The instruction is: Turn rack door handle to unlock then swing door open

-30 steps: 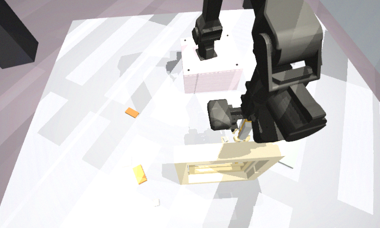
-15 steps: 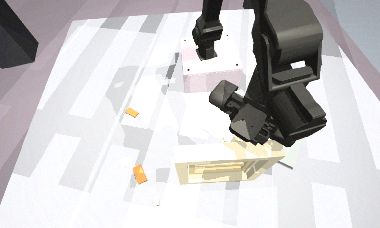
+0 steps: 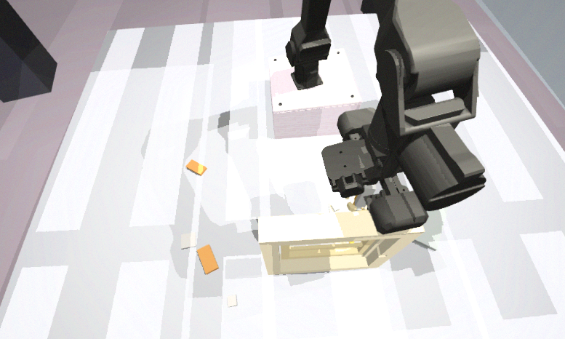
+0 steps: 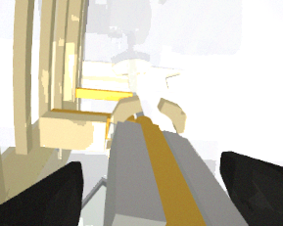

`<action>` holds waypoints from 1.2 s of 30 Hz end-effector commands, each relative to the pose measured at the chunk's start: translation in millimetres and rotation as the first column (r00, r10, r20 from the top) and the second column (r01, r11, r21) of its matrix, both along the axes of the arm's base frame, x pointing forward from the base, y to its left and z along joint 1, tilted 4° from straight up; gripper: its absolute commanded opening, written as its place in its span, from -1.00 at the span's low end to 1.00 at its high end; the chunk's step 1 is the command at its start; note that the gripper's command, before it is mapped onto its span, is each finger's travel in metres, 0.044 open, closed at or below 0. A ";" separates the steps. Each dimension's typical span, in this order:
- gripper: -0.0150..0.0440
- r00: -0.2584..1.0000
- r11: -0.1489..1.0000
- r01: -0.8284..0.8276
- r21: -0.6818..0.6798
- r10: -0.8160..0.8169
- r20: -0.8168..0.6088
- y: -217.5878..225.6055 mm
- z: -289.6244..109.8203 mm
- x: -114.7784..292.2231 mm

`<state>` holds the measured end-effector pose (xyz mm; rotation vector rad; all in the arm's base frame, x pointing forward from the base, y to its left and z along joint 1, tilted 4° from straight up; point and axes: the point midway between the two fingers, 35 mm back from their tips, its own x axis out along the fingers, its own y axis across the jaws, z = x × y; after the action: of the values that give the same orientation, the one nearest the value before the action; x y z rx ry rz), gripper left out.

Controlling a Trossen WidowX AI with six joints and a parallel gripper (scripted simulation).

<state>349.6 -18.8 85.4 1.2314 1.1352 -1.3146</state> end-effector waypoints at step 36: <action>-0.42 0.967 0.967 0.256 -0.007 -0.256 0.011 -0.9 -0.6 -2.7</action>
<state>349.1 -18.6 85.5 1.4429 0.9640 -1.5221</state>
